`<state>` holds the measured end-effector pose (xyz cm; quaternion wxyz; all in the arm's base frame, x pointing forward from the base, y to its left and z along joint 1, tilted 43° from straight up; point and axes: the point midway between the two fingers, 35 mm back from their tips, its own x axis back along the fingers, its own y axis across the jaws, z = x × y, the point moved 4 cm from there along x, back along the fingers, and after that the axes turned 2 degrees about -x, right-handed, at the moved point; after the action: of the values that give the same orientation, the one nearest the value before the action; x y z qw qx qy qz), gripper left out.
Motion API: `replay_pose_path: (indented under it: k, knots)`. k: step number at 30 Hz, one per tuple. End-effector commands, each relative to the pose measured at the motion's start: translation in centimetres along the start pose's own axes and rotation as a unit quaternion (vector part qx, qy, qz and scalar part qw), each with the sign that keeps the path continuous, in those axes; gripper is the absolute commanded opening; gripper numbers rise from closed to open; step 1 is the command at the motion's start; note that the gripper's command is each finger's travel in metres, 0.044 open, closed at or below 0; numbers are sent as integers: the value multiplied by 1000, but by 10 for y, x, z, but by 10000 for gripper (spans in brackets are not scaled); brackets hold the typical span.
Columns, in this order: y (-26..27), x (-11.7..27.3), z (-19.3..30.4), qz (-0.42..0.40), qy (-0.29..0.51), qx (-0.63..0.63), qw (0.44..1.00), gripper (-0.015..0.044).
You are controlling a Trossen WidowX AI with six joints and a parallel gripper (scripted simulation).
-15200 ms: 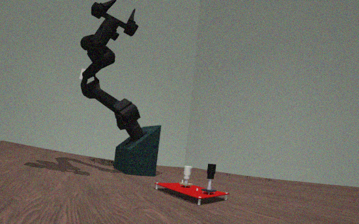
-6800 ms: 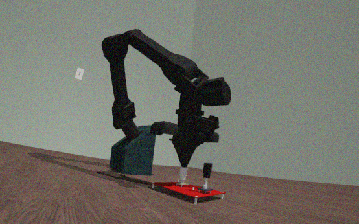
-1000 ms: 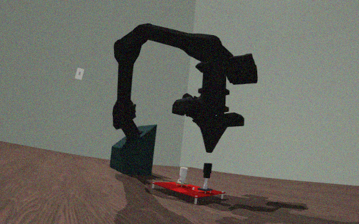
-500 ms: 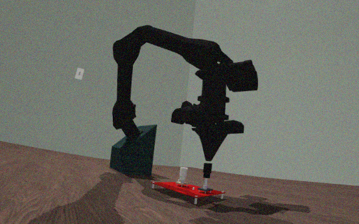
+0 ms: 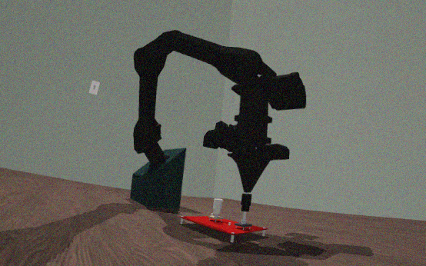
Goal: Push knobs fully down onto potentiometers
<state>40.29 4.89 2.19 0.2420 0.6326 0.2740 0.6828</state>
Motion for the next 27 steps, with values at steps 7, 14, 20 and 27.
replay_pose_path:
  k: [7, 14, 20, 27]
  knots:
    - [0, -3, 0, -2, 1, 2, 1000, 0]
    - [0, -3, 0, -2, 1, 2, 1000, 0]
    - [0, -3, 0, -2, 1, 2, 1000, 0]
    - [0, -3, 0, -2, 1, 2, 1000, 0]
